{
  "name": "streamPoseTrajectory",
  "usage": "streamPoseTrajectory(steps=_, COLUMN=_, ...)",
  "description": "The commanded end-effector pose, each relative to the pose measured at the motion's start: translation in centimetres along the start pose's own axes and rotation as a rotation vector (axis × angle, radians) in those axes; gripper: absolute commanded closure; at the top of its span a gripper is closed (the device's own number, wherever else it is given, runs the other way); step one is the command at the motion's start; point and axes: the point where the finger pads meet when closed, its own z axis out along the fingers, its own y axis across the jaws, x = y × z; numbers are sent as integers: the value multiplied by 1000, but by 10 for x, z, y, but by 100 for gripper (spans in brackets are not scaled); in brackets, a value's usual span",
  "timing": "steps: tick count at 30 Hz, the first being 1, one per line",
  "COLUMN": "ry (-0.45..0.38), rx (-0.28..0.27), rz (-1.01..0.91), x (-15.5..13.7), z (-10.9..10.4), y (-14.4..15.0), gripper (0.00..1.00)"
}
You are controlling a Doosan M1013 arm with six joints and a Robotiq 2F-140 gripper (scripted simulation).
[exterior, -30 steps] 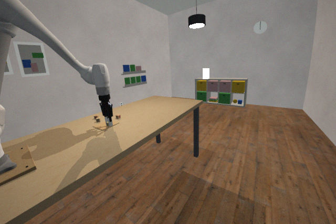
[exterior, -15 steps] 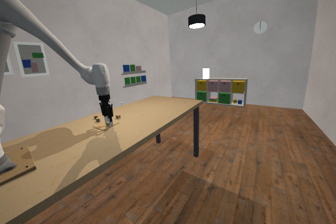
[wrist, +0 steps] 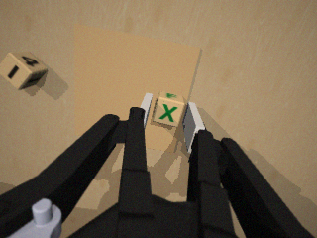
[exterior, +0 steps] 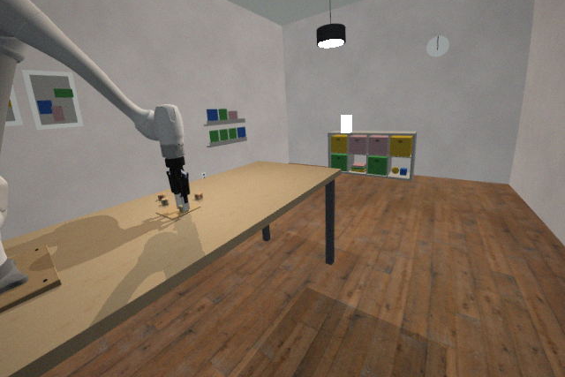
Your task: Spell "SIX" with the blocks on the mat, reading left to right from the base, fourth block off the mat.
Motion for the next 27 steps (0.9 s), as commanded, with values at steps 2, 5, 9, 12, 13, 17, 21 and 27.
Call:
streamPoseTrajectory(steps=2, ry=1, rx=2, rz=-5, x=1, z=-16, y=-1, gripper=72)
streamPoseTrajectory(steps=5, ry=1, rx=2, rz=-5, x=1, z=-32, y=-1, gripper=72)
streamPoseTrajectory(steps=9, ry=1, rx=2, rz=-5, x=1, z=-54, y=-1, gripper=72)
streamPoseTrajectory(steps=12, ry=1, rx=2, rz=-5, x=1, z=-68, y=-1, gripper=72)
streamPoseTrajectory(steps=13, ry=1, rx=2, rz=-5, x=1, z=-71, y=-1, gripper=72)
streamPoseTrajectory(steps=17, ry=1, rx=2, rz=-5, x=1, z=-76, y=-1, gripper=72)
streamPoseTrajectory(steps=21, ry=1, rx=2, rz=-5, x=1, z=-80, y=-1, gripper=72)
streamPoseTrajectory(steps=27, ry=1, rx=2, rz=-5, x=1, z=-80, y=-1, gripper=0)
